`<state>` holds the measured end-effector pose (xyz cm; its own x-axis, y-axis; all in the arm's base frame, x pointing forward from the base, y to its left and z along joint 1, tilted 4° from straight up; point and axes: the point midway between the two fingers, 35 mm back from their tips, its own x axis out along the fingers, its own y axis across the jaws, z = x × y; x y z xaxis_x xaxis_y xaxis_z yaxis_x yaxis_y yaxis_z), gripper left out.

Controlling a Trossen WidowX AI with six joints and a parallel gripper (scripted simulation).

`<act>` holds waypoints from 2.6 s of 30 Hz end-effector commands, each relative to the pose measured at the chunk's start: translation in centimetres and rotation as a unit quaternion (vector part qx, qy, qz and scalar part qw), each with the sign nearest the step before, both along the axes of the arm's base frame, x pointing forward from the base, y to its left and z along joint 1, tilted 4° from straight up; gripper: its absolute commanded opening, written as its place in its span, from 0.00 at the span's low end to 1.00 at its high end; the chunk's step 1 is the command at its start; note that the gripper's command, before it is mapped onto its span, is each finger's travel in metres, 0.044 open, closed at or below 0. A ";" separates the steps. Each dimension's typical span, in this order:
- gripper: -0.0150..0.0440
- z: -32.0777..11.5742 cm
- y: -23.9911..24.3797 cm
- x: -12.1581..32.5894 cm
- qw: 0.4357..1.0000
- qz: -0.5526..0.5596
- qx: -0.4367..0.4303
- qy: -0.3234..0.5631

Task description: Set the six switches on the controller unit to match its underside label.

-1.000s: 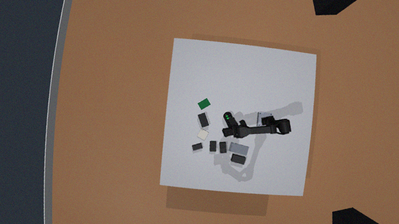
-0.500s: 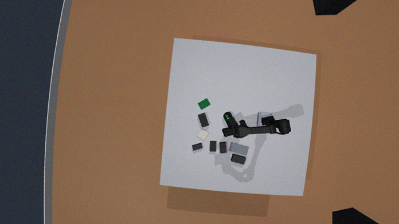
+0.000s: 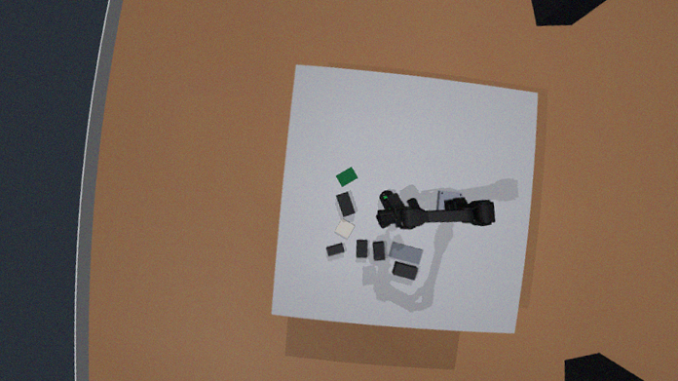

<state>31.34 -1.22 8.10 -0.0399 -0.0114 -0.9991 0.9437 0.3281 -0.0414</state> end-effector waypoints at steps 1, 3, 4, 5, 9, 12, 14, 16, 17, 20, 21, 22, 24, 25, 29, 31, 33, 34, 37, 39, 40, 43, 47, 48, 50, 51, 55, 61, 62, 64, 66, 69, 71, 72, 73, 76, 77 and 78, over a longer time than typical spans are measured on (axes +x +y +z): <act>0.25 0.1 -1.1 0.2 1.000 0.002 -0.002 0.001; 0.25 0.0 -1.1 0.3 1.000 0.002 -0.002 0.001; 0.25 -0.2 -1.1 0.3 1.000 0.002 -0.002 0.001; 0.25 -0.3 -1.1 0.3 1.000 0.002 -0.002 0.001; 0.25 -1.0 -1.1 0.3 1.000 0.002 -0.002 0.001; 0.25 -1.5 -1.1 0.3 1.000 0.002 -0.002 0.001; 0.25 -1.8 -1.1 0.3 1.000 0.002 -0.002 0.001; 0.25 -2.2 -1.0 0.4 1.000 0.002 -0.002 0.001; 0.25 -2.3 -1.0 0.4 1.000 0.002 -0.002 0.001; 0.25 -2.8 -1.0 0.4 1.000 0.002 -0.002 0.001; 0.25 -3.0 -1.0 0.3 1.000 0.002 -0.002 0.001; 0.25 -3.1 -1.0 0.3 1.000 0.002 -0.002 0.001; 0.25 -3.5 -1.0 0.3 1.000 0.002 -0.002 0.001; 0.25 -3.6 -1.0 0.3 1.000 0.002 -0.002 0.001; 0.25 -4.0 -1.0 0.3 1.000 0.002 -0.002 0.001; 0.25 -4.3 -1.0 0.3 1.000 0.002 -0.002 0.001; 0.25 -4.4 -1.0 0.3 1.000 0.002 -0.002 0.001; 0.25 -4.4 -1.0 0.3 1.000 0.002 -0.002 0.001; 0.25 -4.4 -1.0 0.3 1.000 0.002 -0.002 0.001; 0.25 -4.4 -1.0 0.3 1.000 0.002 -0.002 0.001; 0.25 -4.4 -1.0 0.3 1.000 0.002 -0.002 0.001; 0.25 -4.4 -1.0 0.3 1.000 0.002 -0.002 0.001; 0.25 -2.1 -1.0 0.5 1.000 0.001 -0.001 0.000; 0.25 -0.9 -1.0 0.5 1.000 0.002 -0.001 0.000; 0.25 0.1 -1.0 0.5 1.000 0.002 -0.002 0.001; 0.25 0.1 -1.0 0.5 1.000 0.002 -0.002 0.001; 0.25 0.1 -1.2 0.4 1.000 0.002 -0.002 0.001; 0.25 0.2 -3.4 -0.9 1.000 0.002 -0.003 0.001; 0.25 0.1 -3.4 -0.9 1.000 0.002 -0.003 0.001; 0.25 -0.1 -3.5 -0.9 1.000 0.002 -0.003 0.001; 0.25 -0.4 -3.5 -0.9 1.000 0.002 -0.003 0.001; 0.25 -0.9 -3.5 -0.9 1.000 0.002 -0.003 0.001; 0.25 -1.2 -3.5 -0.9 1.000 0.002 -0.003 0.001; 0.25 -1.3 -3.5 -0.9 1.000 0.002 -0.003 0.001; 0.25 -1.5 -3.5 -0.9 1.000 0.002 -0.003 0.001; 0.25 -2.0 -3.5 -0.9 1.000 0.002 -0.003 0.001; 0.25 -2.1 -3.6 -0.9 1.000 0.002 -0.003 0.001; 0.25 -2.3 -3.6 -0.9 1.000 0.002 -0.003 0.001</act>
